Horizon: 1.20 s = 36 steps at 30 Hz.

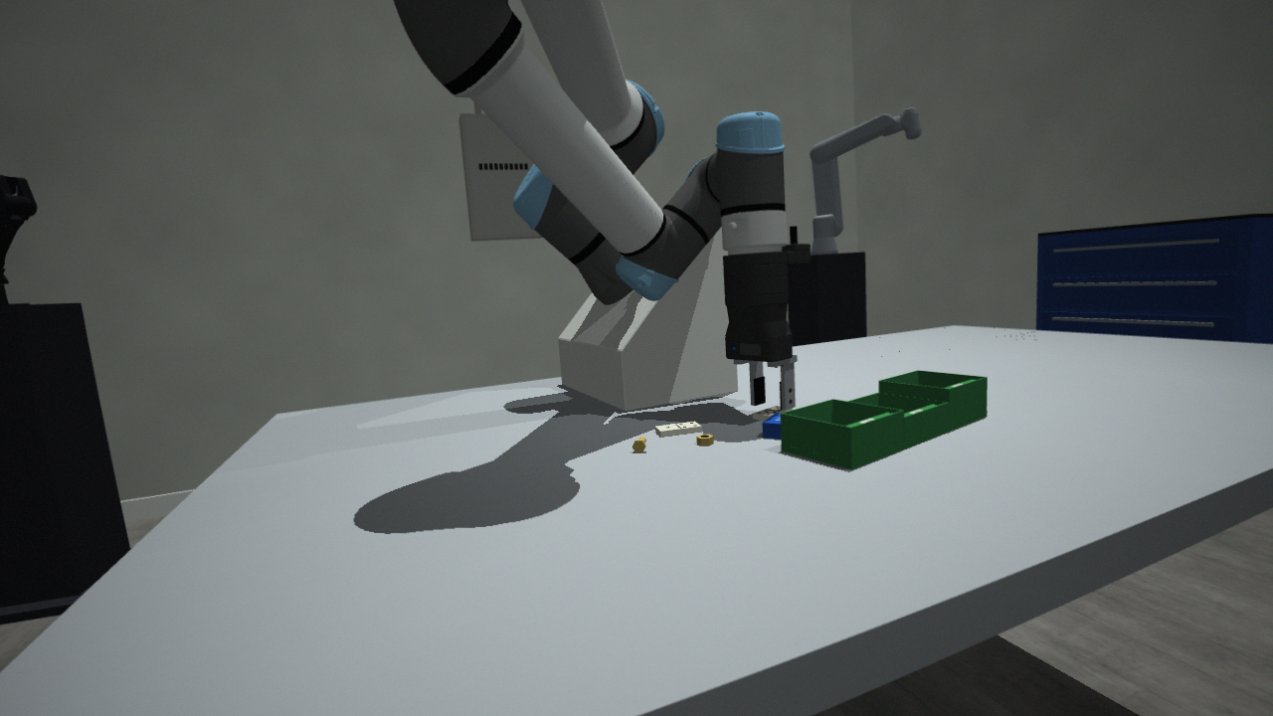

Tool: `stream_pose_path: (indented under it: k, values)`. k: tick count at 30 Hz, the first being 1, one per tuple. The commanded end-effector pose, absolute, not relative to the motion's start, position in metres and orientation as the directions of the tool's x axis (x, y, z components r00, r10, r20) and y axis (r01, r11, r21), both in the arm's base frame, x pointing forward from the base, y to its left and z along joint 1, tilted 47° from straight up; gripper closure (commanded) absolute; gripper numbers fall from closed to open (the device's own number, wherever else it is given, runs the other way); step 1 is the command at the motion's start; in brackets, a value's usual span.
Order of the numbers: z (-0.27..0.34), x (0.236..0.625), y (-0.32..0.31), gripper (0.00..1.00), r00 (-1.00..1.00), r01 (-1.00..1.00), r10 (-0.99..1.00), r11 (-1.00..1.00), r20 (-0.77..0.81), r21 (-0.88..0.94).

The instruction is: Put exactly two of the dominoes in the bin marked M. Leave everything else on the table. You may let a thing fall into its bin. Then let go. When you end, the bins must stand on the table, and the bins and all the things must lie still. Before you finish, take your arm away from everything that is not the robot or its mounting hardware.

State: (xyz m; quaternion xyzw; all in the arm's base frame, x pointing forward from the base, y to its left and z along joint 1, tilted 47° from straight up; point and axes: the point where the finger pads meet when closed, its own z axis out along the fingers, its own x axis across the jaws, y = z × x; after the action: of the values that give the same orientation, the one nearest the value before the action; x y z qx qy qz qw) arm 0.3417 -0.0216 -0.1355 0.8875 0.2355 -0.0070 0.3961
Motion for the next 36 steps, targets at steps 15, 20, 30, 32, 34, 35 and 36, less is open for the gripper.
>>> stream_pose_path:
  k: [15, 20, 30, 32, 34, 35, 36]
  values:
    - [-0.1426, 0.3433, -0.0291, 0.21, 0.889, 0.423, 0.414, -0.575, -0.197, 0.700]
    - [-0.1426, 0.3433, -0.0291, 0.21, 0.889, 0.423, 0.414, -0.575, -0.197, 0.700]
    - [-0.1425, 0.3433, -0.0290, 0.51, 0.889, 0.423, 0.414, -0.575, -0.197, 0.700]
    - [-0.1425, 0.3433, -0.0290, 0.51, 0.889, 0.423, 0.414, -0.575, -0.197, 0.700]
    - [-0.1425, 0.3433, -0.0290, 0.51, 0.889, 0.423, 0.414, -0.575, -0.197, 0.700]
    - [-0.1425, 0.3433, -0.0290, 0.51, 0.889, 0.423, 0.414, -0.575, -0.197, 0.700]
    - [-0.1425, 0.3433, -0.0290, 0.51, 0.889, 0.423, 0.414, -0.575, -0.197, 0.700]
